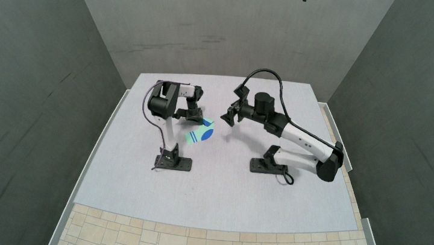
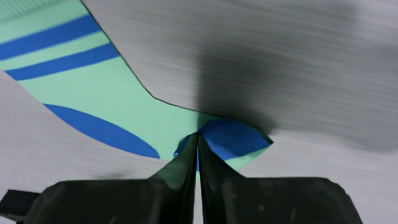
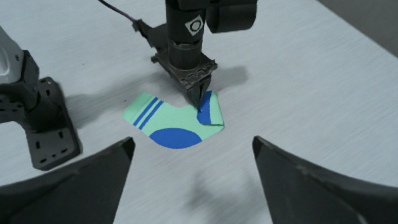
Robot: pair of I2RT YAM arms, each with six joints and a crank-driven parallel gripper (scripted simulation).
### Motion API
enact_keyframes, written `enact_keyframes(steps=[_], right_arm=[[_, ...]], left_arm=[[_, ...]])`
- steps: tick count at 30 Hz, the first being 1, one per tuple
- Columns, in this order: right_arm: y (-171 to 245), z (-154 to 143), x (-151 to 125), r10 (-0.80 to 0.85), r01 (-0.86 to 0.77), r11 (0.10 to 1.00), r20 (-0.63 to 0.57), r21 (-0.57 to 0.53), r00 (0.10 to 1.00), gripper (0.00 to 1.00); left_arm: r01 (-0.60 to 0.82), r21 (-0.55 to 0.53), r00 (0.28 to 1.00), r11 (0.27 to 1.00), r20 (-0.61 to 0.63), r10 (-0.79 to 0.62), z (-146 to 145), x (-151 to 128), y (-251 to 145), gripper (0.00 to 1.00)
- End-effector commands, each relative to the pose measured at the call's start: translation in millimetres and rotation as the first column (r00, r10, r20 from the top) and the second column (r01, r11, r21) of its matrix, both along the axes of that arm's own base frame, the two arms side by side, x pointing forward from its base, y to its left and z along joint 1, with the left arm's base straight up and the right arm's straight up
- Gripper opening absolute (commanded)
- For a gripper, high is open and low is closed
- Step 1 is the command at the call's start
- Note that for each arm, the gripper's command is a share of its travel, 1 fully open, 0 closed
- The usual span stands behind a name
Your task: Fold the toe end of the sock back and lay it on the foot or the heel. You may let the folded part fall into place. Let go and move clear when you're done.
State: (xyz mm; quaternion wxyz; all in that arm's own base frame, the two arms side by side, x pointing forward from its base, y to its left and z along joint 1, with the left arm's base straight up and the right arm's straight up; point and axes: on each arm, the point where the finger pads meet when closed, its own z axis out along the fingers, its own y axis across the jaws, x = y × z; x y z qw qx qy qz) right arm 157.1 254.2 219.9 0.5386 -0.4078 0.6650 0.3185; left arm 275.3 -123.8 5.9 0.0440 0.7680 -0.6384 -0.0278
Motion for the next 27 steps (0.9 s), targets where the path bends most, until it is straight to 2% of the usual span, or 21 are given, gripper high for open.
enact_keyframes(steps=[1,11,20,27], right_arm=[[-3.3,-11.1,-6.6,0.021,-0.021,0.999,-0.013,-0.034,1.0,1.0],[-3.0,-7.3,-6.2,0.02,-0.02,0.999,-0.009,-0.028,1.0,1.0],[-3.0,-7.3,-6.2,0.02,-0.02,0.999,-0.009,-0.028,1.0,1.0],[-2.9,-7.3,-6.2,0.02,-0.021,0.999,-0.009,-0.028,1.0,1.0]], left_arm=[[-0.012,-0.013,0.999,1.0,0.049,0.012,6.7,3.5,-3.2,0.0],[-0.019,-0.015,0.999,1.0,0.039,0.02,9.0,-5.0,-3.2,0.0],[-0.019,-0.012,1.0,1.0,0.021,0.019,16.3,-42.1,-1.7,0.0],[-0.014,-0.017,0.999,1.0,0.03,0.014,19.3,-46.2,-2.6,0.0]])
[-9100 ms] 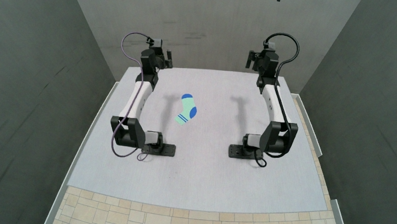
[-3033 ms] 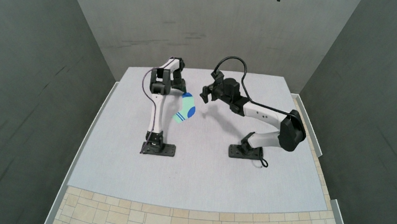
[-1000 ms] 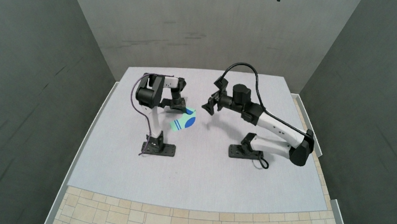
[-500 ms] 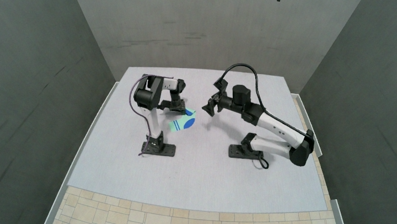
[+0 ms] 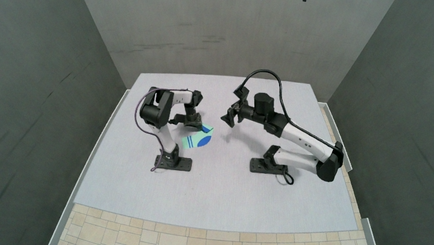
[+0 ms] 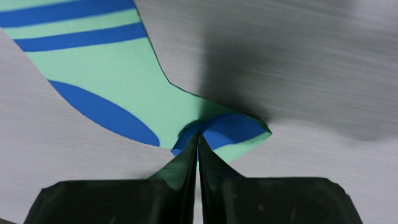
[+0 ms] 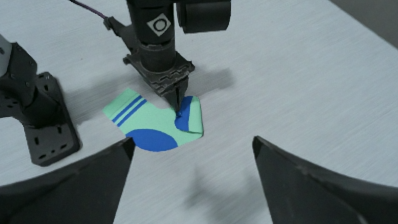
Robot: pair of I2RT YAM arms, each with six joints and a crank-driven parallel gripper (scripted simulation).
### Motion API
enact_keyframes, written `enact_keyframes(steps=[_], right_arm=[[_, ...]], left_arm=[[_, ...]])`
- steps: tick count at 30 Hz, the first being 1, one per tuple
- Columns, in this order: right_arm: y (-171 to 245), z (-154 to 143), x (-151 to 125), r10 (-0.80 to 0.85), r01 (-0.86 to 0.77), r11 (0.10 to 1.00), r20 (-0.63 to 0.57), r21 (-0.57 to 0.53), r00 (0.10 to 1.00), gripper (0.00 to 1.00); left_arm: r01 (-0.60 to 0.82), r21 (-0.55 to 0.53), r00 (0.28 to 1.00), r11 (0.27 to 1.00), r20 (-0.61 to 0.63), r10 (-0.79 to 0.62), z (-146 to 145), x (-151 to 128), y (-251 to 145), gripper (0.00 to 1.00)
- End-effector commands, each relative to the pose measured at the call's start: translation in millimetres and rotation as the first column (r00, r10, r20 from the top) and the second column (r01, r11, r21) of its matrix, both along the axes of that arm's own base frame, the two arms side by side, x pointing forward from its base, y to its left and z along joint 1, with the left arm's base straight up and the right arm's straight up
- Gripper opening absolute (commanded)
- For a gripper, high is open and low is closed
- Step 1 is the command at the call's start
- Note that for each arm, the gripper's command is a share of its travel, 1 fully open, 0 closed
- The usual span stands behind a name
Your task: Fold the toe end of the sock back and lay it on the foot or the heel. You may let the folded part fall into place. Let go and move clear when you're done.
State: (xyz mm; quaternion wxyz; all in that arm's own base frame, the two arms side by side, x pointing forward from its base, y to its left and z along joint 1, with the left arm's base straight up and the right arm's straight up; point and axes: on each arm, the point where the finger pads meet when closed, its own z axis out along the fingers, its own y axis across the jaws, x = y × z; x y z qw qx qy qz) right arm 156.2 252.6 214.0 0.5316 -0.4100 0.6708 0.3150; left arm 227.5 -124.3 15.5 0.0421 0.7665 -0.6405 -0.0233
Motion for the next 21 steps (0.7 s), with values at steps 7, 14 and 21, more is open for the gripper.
enact_keyframes(steps=[7,14,21], right_arm=[[-1.2,-2.5,-7.4,0.032,-0.032,0.999,0.004,-0.016,0.999,1.0],[-2.2,-9.0,-38.5,0.167,-0.167,0.985,-0.001,-0.044,0.986,1.0],[-5.7,-9.3,-54.4,0.223,-0.223,0.974,0.002,-0.05,0.975,1.0]], left_arm=[[-0.021,-0.023,0.999,1.0,0.045,0.022,14.3,8.8,-6.0,0.0],[-0.007,-0.037,0.999,0.999,0.05,0.009,2.4,-10.6,-5.2,0.0],[0.003,-0.042,0.999,0.999,0.035,-0.002,-5.3,-30.8,-2.5,0.0]])
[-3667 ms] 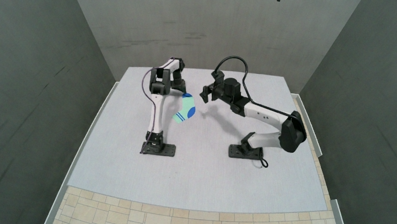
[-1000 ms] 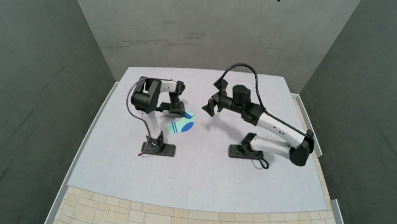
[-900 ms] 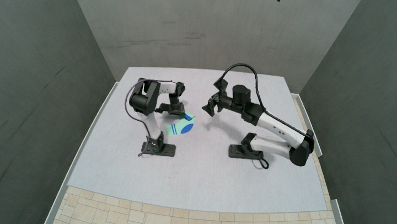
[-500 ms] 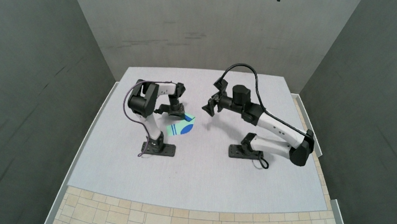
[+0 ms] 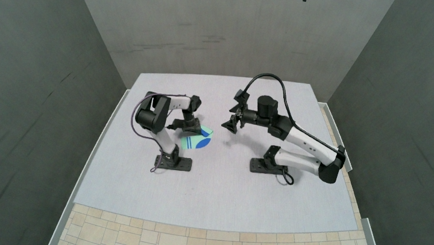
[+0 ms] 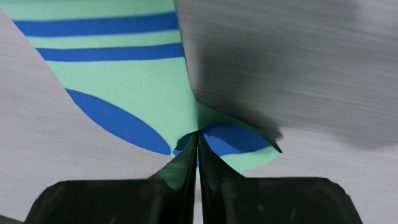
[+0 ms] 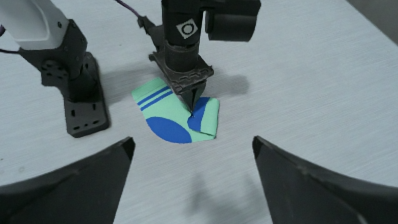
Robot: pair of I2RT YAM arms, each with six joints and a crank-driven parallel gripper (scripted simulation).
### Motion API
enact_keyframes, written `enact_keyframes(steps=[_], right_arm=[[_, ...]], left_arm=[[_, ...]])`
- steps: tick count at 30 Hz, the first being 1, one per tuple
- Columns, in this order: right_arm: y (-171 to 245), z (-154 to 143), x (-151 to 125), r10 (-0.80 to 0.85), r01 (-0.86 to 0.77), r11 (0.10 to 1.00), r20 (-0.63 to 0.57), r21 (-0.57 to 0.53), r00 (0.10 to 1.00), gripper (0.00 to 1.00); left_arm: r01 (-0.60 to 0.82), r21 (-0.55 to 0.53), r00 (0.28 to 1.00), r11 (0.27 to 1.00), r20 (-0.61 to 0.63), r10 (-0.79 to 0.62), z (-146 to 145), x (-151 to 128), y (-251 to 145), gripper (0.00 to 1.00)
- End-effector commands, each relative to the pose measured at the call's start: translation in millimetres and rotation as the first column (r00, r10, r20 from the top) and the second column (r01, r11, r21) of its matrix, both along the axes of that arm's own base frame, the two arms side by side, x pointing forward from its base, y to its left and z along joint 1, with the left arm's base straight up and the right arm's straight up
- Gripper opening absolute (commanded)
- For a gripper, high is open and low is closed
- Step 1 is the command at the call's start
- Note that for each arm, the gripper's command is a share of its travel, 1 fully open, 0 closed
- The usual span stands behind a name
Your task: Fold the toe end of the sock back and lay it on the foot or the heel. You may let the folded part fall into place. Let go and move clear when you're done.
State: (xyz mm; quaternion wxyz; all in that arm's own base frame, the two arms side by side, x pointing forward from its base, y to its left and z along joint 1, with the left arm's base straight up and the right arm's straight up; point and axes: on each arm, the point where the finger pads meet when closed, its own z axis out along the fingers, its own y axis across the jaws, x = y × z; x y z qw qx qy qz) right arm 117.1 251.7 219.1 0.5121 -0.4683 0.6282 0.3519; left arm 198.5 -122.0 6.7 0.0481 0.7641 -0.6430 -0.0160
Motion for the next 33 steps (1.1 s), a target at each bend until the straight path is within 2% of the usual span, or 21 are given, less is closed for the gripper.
enact_keyframes(steps=[1,8,10,12,13,14,19,21,22,27,30,33], right_arm=[[-5.5,-14.3,-17.5,0.066,-0.067,0.997,-0.014,-0.05,0.998,1.0],[-12.5,-12.6,-26.1,0.076,-0.076,0.996,0.002,-0.051,0.997,1.0],[-14.3,-12.0,-28.0,0.077,-0.076,0.996,0.005,-0.05,0.997,1.0],[-14.3,-12.0,-28.0,0.077,-0.076,0.996,0.005,-0.05,0.997,1.0],[-15.1,-9.0,-29.3,0.077,-0.076,0.996,0.005,-0.043,0.997,1.0],[-15.9,-9.2,-30.2,0.077,-0.076,0.996,0.005,-0.043,0.997,1.0],[-19.5,-5.1,-33.5,0.071,-0.07,0.997,0.007,-0.029,0.997,1.0],[-20.5,3.2,-34.2,0.067,-0.067,0.998,0.018,-0.01,0.998,1.0],[-20.4,8.7,-34.1,0.064,-0.064,0.998,0.027,0.006,0.998,1.0],[-22.5,18.1,-35.8,0.059,-0.06,0.998,0.039,0.028,0.997,1.0],[-22.6,18.8,-35.9,0.059,-0.06,0.998,0.04,0.029,0.997,1.0],[-22.6,18.9,-35.8,0.06,-0.061,0.998,0.042,0.029,0.997,1.0]], left_arm=[[-0.003,-0.024,1.0,1.0,0.029,0.003,2.5,-4.5,-4.3,0.0],[-0.001,-0.014,1.0,1.0,0.01,0.001,-0.4,-13.4,-0.9,0.0],[0.001,-0.02,1.0,1.0,0.015,-0.001,0.5,-8.0,-4.3,0.24],[0.001,-0.02,1.0,1.0,0.015,-0.001,0.5,-8.0,-4.3,0.24],[0.002,-0.028,1.0,1.0,0.026,-0.002,1.4,-4.2,-6.3,0.37],[0.002,-0.028,1.0,1.0,0.023,-0.002,1.0,-4.5,-6.4,0.4],[0.003,-0.027,1.0,1.0,0.021,-0.002,30.5,-5.6,-6.0,0.4],[-0.002,-0.024,0.999,1.0,0.043,0.003,33.4,-1.6,-2.7,0.64],[-0.005,-0.021,0.999,1.0,0.053,0.006,37.4,0.8,-0.9,0.69],[0.004,-0.016,0.998,1.0,0.063,-0.003,70.7,2.8,4.4,0.69],[0.014,-0.007,0.998,1.0,0.063,-0.014,74.2,1.5,5.6,0.69],[0.08,0.029,0.991,0.996,0.105,-0.083,77.4,4.2,6.3,0.69]])
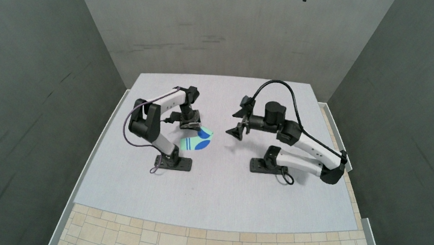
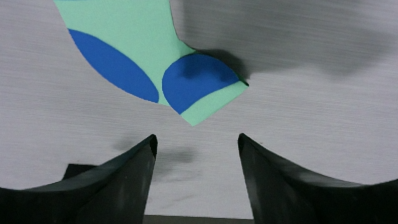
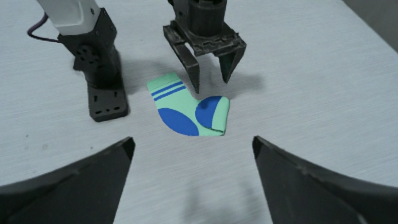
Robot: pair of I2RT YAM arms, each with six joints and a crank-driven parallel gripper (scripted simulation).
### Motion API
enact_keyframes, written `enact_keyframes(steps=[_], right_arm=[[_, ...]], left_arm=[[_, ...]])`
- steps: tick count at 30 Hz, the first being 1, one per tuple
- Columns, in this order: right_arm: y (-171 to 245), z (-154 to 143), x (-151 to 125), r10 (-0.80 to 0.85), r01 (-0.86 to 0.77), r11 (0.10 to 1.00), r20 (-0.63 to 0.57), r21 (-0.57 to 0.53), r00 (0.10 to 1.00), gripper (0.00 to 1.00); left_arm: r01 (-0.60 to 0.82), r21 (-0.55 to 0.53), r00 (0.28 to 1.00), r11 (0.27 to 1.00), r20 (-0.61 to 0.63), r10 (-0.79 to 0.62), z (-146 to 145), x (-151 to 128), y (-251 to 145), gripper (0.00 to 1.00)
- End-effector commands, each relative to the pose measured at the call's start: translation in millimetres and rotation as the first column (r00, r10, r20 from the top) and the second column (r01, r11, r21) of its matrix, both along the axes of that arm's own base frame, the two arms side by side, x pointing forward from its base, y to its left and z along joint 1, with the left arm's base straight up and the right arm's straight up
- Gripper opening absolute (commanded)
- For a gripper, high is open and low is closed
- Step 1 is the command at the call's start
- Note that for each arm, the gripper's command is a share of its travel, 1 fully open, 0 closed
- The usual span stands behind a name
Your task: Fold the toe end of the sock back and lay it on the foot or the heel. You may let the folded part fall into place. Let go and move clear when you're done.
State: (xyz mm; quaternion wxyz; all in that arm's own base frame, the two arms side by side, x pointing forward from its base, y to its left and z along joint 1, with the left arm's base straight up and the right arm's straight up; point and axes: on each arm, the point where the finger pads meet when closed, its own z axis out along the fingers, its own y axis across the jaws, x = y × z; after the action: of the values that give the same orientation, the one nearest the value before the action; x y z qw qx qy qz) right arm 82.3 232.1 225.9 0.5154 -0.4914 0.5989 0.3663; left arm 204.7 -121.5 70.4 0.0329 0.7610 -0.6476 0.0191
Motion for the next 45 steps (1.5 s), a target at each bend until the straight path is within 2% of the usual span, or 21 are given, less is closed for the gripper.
enact_keyframes(steps=[1,6,9,11,13,16,20,24,28,30,32,40,45], right_arm=[[-3.1,12.0,-1.0,-0.008,0.008,1.0,0.003,0.012,1.0,1.0],[-3.1,12.0,-1.0,-0.008,0.008,1.0,0.003,0.012,1.0,1.0],[-3.1,12.0,-1.0,-0.008,0.008,1.0,0.003,0.012,1.0,1.0],[-3.1,12.0,-1.0,-0.008,0.008,1.0,0.003,0.012,1.0,1.0],[-3.1,12.0,-1.0,-0.008,0.008,1.0,0.003,0.012,1.0,1.0],[-3.1,12.0,-1.0,-0.008,0.008,1.0,0.003,0.012,1.0,1.0],[-1.5,7.1,-0.1,-0.008,0.008,1.0,0.003,0.01,1.0,1.0],[-0.5,2.2,0.4,-0.004,0.004,1.0,0.005,0.005,1.0,1.0],[-0.3,-3.1,0.6,-0.004,0.004,1.0,0.001,-0.004,1.0,1.0],[-0.3,-3.1,0.6,-0.004,0.004,1.0,0.001,-0.004,1.0,1.0],[-0.2,-3.1,0.6,-0.004,0.004,1.0,0.001,-0.004,1.0,1.0],[-0.2,-3.1,0.6,-0.004,0.004,1.0,0.001,-0.004,1.0,1.0],[-0.2,-3.1,0.6,-0.004,0.004,1.0,0.001,-0.004,1.0,1.0]], left_arm=[[0.099,0.07,0.994,0.993,0.045,-0.103,11.4,-2.1,6.7,0.69],[0.287,0.202,0.947,0.936,0.087,-0.309,-0.3,-9.5,11.7,0.69],[0.394,0.289,0.892,0.872,0.111,-0.439,-3.3,-10.3,12.9,0.69],[0.476,0.36,0.831,0.803,0.113,-0.544,-5.4,-13.0,13.3,0.69],[0.476,0.36,0.831,0.803,0.113,-0.544,-5.4,-13.0,13.3,0.69],[0.582,0.478,0.709,0.658,0.099,-0.698,-7.2,-15.9,14.5,0.69],[0.654,0.587,0.556,0.478,0.056,-0.829,-8.0,-20.2,13.5,0.69],[0.672,0.684,0.394,0.283,-0.008,-0.919,-5.7,-22.0,12.5,0.69],[0.654,0.747,0.263,0.124,-0.071,-0.962,-2.9,-24.4,10.2,0.69],[0.654,0.747,0.263,0.124,-0.071,-0.962,-2.9,-24.4,10.2,0.69],[0.64,0.765,0.216,0.069,-0.093,-0.972,-1.7,-26.7,8.7,0.69],[0.581,0.813,0.08,-0.031,-0.095,-0.992,8.9,-37.0,-8.9,0.69],[0.583,0.812,0.056,-0.041,-0.091,-0.994,7.5,-41.4,-12.1,0.69]])
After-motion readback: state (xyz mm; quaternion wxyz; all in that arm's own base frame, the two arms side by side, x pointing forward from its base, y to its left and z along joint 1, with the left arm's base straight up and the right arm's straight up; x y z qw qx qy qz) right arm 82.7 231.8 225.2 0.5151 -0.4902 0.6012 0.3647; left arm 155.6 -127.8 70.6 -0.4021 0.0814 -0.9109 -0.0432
